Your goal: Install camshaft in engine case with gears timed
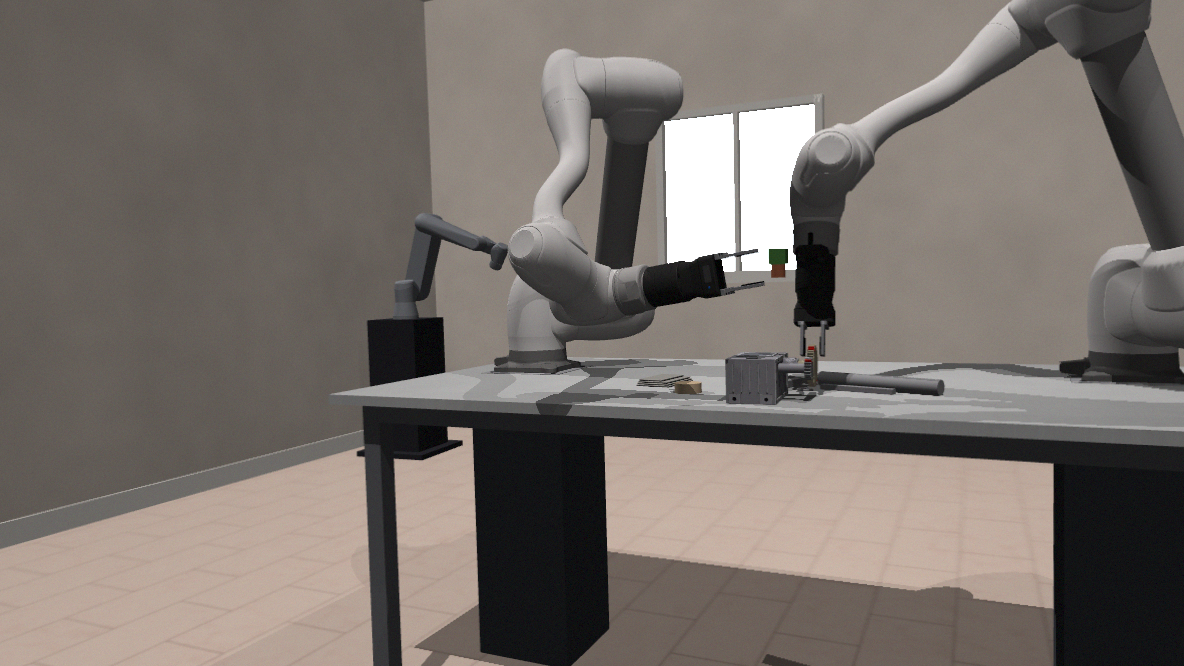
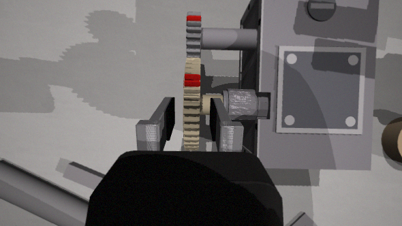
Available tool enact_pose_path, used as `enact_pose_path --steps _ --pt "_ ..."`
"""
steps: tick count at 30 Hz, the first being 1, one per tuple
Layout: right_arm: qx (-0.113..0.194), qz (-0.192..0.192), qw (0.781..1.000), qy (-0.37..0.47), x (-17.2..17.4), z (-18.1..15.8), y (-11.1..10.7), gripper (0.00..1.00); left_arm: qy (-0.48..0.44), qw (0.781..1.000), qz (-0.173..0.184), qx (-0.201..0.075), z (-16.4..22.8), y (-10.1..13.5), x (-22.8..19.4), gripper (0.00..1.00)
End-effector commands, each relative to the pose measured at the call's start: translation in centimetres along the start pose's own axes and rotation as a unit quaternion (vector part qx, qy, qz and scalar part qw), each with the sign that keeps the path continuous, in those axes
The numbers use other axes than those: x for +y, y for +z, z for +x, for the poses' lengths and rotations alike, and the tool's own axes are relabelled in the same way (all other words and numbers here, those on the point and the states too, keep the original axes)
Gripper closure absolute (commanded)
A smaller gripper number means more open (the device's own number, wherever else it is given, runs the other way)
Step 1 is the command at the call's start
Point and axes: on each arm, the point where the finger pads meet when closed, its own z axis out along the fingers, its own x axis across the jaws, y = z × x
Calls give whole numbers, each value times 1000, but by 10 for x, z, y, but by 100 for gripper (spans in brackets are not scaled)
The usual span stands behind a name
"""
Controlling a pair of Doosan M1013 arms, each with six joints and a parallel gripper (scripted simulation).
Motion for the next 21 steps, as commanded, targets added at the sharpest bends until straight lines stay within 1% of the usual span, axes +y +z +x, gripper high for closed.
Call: enact_pose_path --steps 1,17,21 --pt "1 0 1000 -1 0 2 0 0 -4 1000 -1 0 3 1 1 36" --pt "1 0 1000 -1 0 2 0 0 -4 1000 -1 0 3 1 1 36" --pt "1 0 1000 -1 0 2 0 0 -4 1000 -1 0 2 -3 1 36"
